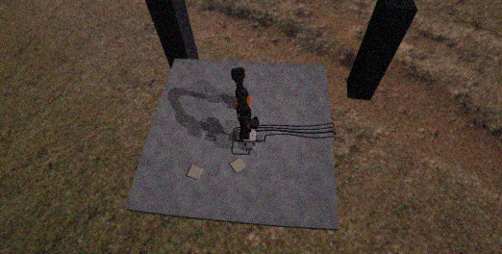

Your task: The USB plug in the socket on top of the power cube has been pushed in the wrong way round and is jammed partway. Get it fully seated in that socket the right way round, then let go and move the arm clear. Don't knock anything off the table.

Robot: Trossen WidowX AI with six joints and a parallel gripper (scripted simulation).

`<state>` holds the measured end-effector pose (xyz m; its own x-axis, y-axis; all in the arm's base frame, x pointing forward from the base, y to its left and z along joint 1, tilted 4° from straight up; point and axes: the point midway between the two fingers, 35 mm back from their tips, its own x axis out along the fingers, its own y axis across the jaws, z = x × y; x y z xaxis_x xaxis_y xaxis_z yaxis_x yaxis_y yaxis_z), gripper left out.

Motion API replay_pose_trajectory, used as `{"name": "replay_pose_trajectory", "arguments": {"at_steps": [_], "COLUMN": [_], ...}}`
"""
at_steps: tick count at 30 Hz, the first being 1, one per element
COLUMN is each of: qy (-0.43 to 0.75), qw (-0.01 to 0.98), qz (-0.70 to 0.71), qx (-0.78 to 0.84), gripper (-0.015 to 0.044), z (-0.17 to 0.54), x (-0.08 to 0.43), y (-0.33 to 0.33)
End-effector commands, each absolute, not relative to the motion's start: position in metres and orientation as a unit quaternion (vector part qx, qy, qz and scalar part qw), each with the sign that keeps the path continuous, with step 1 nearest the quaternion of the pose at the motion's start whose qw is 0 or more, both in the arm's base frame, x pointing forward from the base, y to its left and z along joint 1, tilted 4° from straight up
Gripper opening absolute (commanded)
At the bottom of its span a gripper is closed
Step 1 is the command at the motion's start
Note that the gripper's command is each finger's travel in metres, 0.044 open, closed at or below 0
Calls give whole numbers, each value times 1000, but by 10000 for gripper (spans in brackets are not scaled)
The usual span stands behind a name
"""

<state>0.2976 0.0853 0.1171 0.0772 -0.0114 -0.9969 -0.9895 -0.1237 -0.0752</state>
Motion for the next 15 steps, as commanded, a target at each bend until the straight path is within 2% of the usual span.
{"name": "replay_pose_trajectory", "arguments": {"at_steps": [1,15], "qy": [452,452], "qw": [484,484], "qz": [505,505], "qx": [-553,-553], "gripper": [0,0], "z": [122,131], "x": [298,297], "y": [86,86]}}
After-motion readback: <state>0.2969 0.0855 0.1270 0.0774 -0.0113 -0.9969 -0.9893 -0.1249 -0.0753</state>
